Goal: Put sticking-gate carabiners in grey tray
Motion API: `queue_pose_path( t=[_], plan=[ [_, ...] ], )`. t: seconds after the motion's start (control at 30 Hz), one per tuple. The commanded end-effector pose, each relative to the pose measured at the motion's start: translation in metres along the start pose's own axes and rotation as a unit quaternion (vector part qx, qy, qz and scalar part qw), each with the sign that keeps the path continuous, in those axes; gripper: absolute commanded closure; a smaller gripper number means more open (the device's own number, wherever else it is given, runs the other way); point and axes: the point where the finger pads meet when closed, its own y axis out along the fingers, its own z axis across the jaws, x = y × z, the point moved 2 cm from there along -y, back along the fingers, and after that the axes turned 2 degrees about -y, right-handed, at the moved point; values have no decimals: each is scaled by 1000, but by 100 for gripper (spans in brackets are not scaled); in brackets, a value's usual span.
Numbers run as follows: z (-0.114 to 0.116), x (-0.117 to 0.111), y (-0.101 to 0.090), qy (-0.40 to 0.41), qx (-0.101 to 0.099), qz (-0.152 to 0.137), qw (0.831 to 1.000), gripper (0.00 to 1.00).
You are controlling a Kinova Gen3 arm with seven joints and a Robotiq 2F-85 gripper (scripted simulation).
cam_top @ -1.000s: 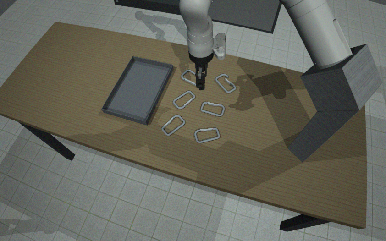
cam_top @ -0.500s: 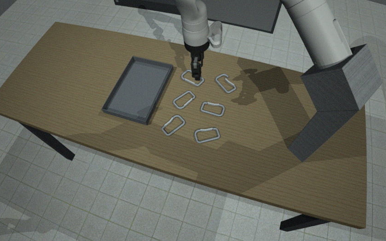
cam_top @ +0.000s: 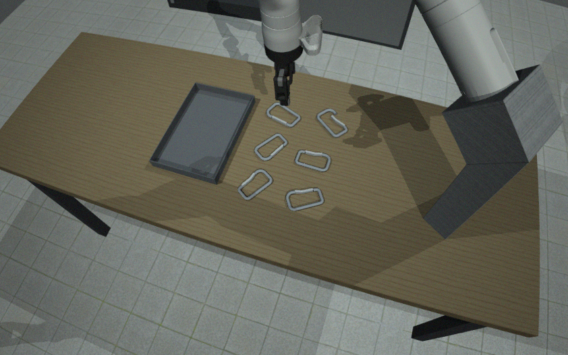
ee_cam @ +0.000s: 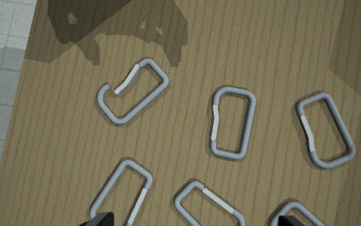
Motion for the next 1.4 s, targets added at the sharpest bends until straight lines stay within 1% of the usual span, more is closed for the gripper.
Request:
queue_pose_path(
  t=[0.0, 0.13, 0.17, 0.7, 0.73, 0.8, 0.9, 1.27, 1.3, 1.37],
  plan=[
    [10, 10, -16, -12, 3, 7, 1000, 0],
    [10, 10, -16, -12, 3, 7, 1000, 0],
    [5, 25, -51, 1, 3, 1, 1000, 0],
    [5, 25, -51, 1, 3, 1, 1000, 0],
    [-3, 16, -42, 141, 14, -15, 990, 0],
    [-3, 16, -42, 142, 15, -15, 990, 0],
    [-4, 16, -42, 177, 19, -15, 984, 0],
    [-4, 16, -42, 177, 19, -15, 984, 0],
    [-2, 17, -41, 287, 33, -11, 957, 0],
    [-2, 17, -41, 287, 33, -11, 957, 0]
  ],
)
